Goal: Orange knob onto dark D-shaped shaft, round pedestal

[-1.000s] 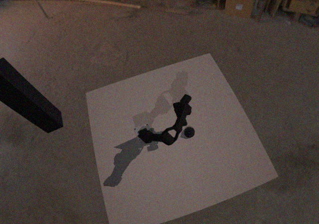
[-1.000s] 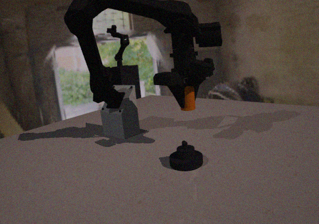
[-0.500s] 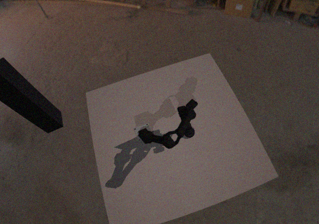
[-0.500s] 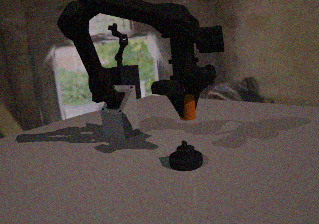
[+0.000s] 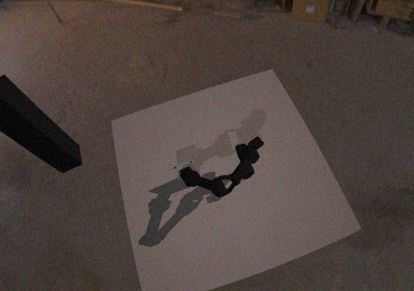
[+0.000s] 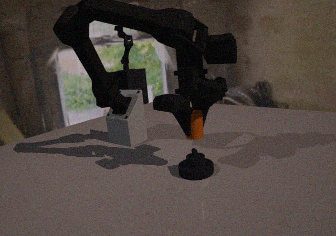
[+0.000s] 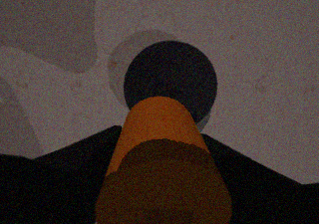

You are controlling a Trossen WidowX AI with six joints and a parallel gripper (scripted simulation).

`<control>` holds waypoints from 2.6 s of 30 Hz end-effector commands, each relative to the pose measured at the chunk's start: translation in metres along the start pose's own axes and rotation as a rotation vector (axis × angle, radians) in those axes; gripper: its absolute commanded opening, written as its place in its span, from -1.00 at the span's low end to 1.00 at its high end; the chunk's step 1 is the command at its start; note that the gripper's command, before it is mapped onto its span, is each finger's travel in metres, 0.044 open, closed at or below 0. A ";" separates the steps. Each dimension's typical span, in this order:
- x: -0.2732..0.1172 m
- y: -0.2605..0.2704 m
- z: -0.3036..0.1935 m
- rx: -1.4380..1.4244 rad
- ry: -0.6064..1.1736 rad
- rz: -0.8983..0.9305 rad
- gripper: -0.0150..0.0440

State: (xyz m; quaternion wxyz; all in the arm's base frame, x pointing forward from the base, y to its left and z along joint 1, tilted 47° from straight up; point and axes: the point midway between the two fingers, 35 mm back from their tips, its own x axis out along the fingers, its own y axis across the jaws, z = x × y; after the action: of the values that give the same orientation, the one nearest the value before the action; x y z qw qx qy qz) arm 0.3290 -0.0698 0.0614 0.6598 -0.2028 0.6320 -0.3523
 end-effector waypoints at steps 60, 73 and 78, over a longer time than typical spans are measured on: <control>0.026 -0.011 0.009 0.010 -0.015 -0.006 -0.49; 0.022 -0.011 0.007 -0.189 -0.014 -0.007 -0.49; 0.023 -0.011 0.008 -0.200 -0.014 -0.007 -0.49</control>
State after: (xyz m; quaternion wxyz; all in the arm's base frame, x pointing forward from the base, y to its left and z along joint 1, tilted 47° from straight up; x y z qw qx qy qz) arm 0.3317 -0.0955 0.0540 0.6421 -0.2616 0.6562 -0.2979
